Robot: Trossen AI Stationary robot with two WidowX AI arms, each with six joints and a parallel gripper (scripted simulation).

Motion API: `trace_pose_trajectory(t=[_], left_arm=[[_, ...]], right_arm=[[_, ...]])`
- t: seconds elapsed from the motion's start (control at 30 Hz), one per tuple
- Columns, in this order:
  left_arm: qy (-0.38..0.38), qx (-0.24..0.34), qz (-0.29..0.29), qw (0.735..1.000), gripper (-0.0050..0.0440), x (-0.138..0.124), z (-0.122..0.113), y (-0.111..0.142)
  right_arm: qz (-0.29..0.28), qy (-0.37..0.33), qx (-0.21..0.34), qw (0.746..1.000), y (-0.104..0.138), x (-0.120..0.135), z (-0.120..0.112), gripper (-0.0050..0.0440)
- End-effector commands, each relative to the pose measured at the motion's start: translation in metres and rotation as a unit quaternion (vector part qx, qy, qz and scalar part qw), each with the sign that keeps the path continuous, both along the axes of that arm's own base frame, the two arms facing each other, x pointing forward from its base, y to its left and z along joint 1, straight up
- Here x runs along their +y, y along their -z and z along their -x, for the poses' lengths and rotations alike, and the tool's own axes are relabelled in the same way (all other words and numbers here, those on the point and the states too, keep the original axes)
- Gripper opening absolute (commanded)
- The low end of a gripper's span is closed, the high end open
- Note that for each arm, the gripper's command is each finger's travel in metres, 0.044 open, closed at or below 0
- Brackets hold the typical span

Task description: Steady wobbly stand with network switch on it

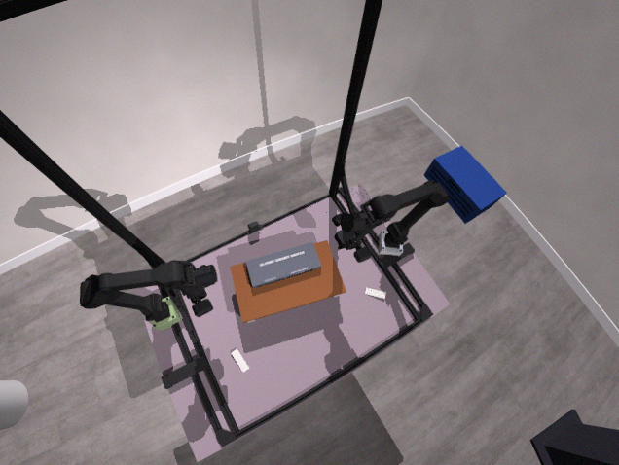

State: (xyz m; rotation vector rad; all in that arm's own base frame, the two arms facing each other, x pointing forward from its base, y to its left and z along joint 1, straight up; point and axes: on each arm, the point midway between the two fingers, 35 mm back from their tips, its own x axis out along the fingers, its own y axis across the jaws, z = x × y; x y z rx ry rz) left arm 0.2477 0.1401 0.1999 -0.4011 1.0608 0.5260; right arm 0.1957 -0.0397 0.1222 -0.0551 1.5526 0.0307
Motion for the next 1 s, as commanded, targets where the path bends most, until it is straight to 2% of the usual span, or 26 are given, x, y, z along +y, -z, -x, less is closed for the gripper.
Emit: trace_pose_trajectory(t=[0.0, 0.17, 0.2, 0.37, 0.53, 0.73, 0.77, 0.97], left_arm=[[0.006, -0.092, -0.058, 0.994, 0.0, 0.022, -0.037, -0.041], [0.006, -0.092, -0.058, 0.994, 0.0, 0.022, -0.037, -0.041], [0.004, -0.09, -0.054, 0.994, 0.0, 0.017, -0.03, -0.043], [0.008, -0.201, -0.122, 0.972, 0.0, 0.034, -0.06, -0.107], [0.01, -0.308, -0.189, 0.932, 0.0, 0.044, -0.077, -0.179], [0.01, -0.308, -0.189, 0.932, 0.0, 0.044, -0.077, -0.179], [0.009, -0.309, -0.187, 0.933, 0.0, 0.04, -0.071, -0.179], [0.011, -0.42, -0.258, 0.87, 0.0, 0.043, -0.075, -0.264]], right_arm=[[0.002, -0.002, -0.001, 1.0, 0.0, 0.0, 0.0, 0.0], [0.002, -0.002, -0.001, 1.0, 0.0, 0.0, 0.0, 0.0], [0.0, 0.0, 0.0, 1.0, 0.0, 0.0, 0.0, 0.0], [0.0, 0.0, 0.0, 1.0, 0.0, 0.0, 0.0, 0.0], [0.0, 0.0, 0.0, 1.0, 0.0, 0.0, 0.0, 0.0], [0.0, 0.0, 0.0, 1.0, 0.0, 0.0, 0.0, 0.0], [0.0, 0.0, 0.0, 1.0, 0.0, 0.0, 0.0, 0.0], [0.0, 0.0, 0.0, 1.0, 0.0, 0.0, 0.0, 0.0]])
